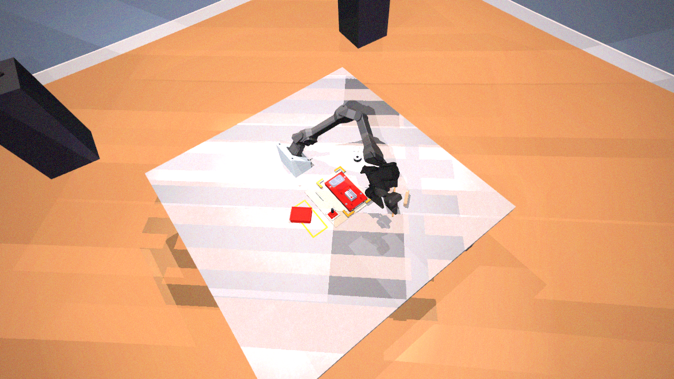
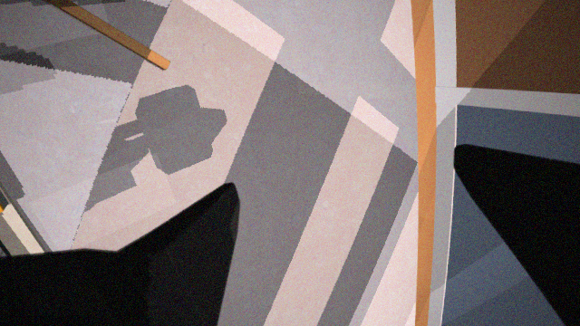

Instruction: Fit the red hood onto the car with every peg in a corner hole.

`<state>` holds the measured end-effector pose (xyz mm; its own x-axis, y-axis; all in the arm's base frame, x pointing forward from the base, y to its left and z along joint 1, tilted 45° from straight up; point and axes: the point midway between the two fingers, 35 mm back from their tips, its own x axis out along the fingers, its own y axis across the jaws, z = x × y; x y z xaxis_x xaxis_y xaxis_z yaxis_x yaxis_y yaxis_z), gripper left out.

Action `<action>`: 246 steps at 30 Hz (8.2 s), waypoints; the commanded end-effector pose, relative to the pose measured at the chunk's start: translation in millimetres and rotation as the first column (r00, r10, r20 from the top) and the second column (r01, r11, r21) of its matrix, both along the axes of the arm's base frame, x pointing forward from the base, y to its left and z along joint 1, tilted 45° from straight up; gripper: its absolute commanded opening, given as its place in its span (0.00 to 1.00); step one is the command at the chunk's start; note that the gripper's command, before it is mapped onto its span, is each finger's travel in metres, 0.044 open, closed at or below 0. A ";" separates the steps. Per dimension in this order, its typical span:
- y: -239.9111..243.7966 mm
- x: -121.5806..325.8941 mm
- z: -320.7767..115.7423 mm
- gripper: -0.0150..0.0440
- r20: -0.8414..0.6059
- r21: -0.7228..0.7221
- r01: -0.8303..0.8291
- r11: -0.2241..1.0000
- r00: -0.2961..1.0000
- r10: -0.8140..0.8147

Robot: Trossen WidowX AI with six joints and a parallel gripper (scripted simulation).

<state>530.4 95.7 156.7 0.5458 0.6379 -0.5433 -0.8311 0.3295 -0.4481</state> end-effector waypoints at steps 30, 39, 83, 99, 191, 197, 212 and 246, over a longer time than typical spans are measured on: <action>-187.1 -241.1 -247.6 1.00 -0.822 0.057 0.097 0.994 0.569 -0.008; -184.8 -241.1 -250.1 1.00 -0.822 0.057 0.097 0.994 0.569 -0.008; -160.8 -243.8 -274.2 1.00 -0.822 0.058 0.097 0.994 0.569 -0.007; -151.9 -245.6 -282.4 1.00 -0.822 0.059 0.097 0.994 0.569 -0.006; -198.8 -241.4 -234.8 0.25 -0.823 0.053 0.092 0.994 0.569 -0.009; -206.0 -240.7 -227.4 0.25 -0.823 0.052 0.092 0.994 0.568 -0.010; -169.7 -218.1 -195.1 0.25 -0.889 0.009 0.232 0.973 0.447 -0.098; -55.0 -192.1 -83.7 0.25 -0.973 -0.165 0.557 0.814 0.044 -0.227</action>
<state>338.9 30.1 59.6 -0.0795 0.6818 -0.7272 -0.2664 0.6885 0.6745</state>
